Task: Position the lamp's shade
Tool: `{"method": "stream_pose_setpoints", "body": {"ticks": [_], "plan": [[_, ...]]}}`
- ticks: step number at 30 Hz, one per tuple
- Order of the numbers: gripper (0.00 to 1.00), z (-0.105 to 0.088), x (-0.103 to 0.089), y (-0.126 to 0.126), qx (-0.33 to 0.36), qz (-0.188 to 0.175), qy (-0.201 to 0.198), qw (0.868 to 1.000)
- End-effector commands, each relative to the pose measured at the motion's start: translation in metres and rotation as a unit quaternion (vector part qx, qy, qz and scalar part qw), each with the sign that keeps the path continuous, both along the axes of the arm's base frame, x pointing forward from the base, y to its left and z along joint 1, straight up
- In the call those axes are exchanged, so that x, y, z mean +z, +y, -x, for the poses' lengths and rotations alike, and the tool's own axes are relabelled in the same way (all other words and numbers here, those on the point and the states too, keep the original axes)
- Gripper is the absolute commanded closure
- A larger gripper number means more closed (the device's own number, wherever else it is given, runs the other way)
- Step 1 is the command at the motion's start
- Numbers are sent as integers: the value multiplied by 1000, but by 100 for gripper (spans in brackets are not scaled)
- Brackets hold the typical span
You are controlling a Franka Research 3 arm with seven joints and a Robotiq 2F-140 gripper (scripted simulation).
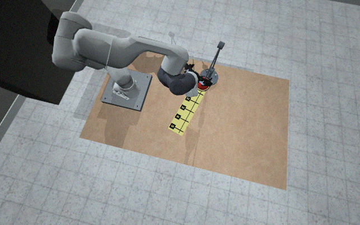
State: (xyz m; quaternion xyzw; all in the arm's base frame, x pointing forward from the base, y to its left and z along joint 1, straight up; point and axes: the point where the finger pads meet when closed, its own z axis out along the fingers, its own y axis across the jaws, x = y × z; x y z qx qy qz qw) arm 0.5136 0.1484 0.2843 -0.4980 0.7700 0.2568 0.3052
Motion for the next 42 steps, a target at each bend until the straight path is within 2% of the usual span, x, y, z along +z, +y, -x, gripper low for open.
{"method": "stream_pose_setpoints", "body": {"ticks": [1,20,42], "plan": [[0,-19,6,-7,47,1,-52,998],[0,-19,6,-7,47,1,-52,998],[0,-29,-29,31,41,0,-44,998]]}}
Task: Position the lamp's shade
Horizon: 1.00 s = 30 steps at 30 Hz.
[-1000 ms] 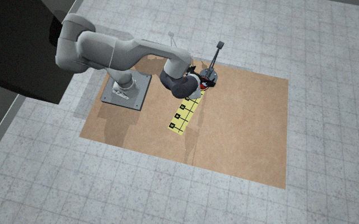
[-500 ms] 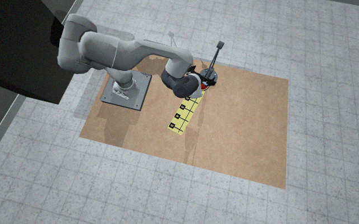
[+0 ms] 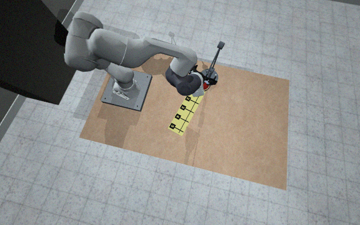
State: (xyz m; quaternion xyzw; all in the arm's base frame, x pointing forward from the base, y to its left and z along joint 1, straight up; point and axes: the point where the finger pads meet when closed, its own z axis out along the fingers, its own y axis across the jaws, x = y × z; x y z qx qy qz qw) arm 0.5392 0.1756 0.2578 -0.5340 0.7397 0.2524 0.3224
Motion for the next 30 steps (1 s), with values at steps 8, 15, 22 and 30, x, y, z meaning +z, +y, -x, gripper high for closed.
{"method": "stream_pose_setpoints", "body": {"ticks": [8,15,22,30], "plan": [[0,-6,-16,19,5,1,-6,1000],[0,-7,-25,29,5,2,-3,1000],[0,-8,-37,42,5,2,1,1000],[0,-10,-46,51,5,2,2,1000]]}}
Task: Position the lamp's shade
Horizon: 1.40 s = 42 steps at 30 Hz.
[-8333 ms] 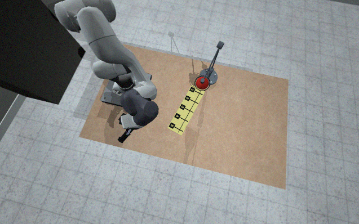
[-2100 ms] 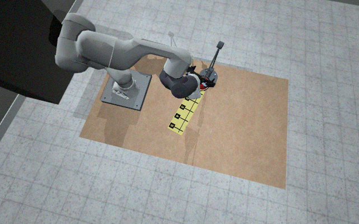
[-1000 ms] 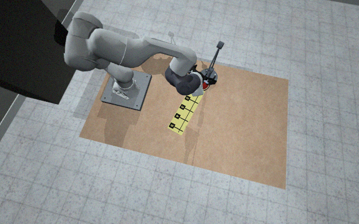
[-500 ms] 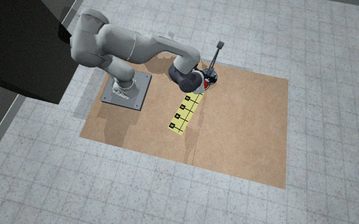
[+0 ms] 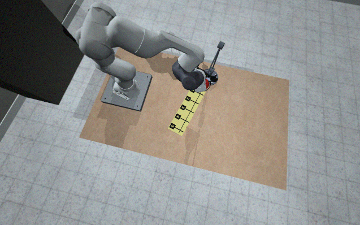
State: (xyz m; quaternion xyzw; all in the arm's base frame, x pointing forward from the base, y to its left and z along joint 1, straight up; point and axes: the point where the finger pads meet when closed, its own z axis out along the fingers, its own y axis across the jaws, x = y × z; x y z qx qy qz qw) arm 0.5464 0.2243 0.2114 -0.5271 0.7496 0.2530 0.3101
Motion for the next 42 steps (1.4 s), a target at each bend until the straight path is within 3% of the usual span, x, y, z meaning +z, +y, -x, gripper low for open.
{"method": "stream_pose_setpoints", "body": {"ticks": [1,16,17,42], "plan": [[0,-4,1,2,12,-4,-13,1000],[0,-13,0,4,17,-4,-33,999],[90,-13,0,3,16,-4,-32,999],[90,-12,-2,1,2,-1,-21,1000]]}}
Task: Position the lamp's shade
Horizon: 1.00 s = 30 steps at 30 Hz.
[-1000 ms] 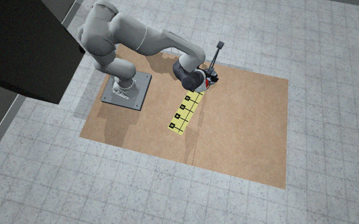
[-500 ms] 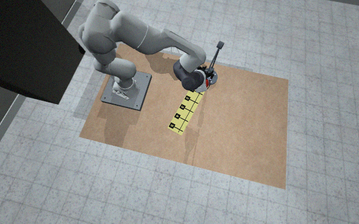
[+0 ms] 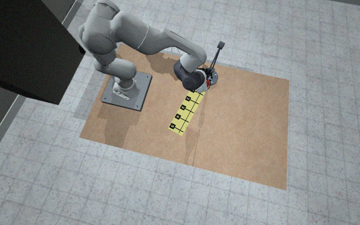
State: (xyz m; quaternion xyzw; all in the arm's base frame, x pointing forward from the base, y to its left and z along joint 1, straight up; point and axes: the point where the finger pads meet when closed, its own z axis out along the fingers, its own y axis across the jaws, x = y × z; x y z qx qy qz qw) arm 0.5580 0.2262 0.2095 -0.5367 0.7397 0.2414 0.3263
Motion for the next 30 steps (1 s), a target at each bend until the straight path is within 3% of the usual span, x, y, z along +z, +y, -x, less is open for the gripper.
{"method": "stream_pose_setpoints", "body": {"ticks": [1,8,30], "plan": [[90,0,0,0,-3,-1,2,1000],[90,0,0,0,-1,-1,1,1000],[90,1,-23,-34,38,-4,-9,999]]}}
